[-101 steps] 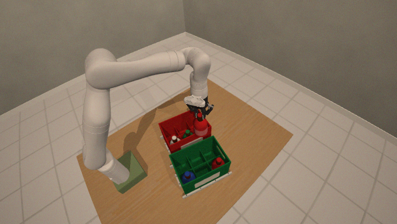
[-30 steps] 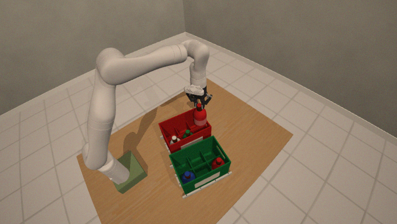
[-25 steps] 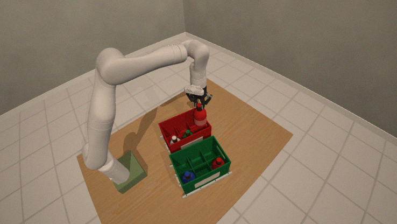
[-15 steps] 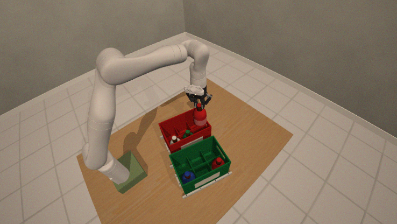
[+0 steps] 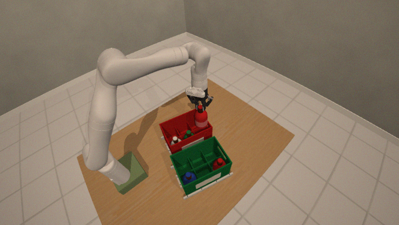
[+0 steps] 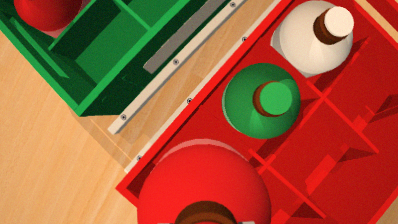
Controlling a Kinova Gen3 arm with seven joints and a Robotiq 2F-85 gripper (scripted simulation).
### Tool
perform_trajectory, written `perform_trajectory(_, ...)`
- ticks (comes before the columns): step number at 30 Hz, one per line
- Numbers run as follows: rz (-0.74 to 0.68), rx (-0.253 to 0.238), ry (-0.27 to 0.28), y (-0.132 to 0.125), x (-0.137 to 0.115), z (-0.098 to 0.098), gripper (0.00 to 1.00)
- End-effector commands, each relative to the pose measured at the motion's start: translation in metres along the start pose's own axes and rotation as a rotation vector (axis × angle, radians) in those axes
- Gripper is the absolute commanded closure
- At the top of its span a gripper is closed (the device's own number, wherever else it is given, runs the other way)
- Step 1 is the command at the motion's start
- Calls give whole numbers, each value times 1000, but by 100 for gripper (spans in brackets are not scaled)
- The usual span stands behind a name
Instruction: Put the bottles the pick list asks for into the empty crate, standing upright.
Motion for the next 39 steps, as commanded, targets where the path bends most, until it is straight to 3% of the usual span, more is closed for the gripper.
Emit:
perform_trajectory(1,0,-1,-2,0,0,-1,90)
perform_trajectory(39,0,-1,-2,0,0,-33,90)
Point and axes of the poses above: the point where the finger pads meet when closed, its own z axis back along the fingers, its own y axis across the jaws, x = y × z, the point moved 8 cm from there along z, back along the fingers, and after that the axes turned 7 degrees about -z, right-handed, at the moved point
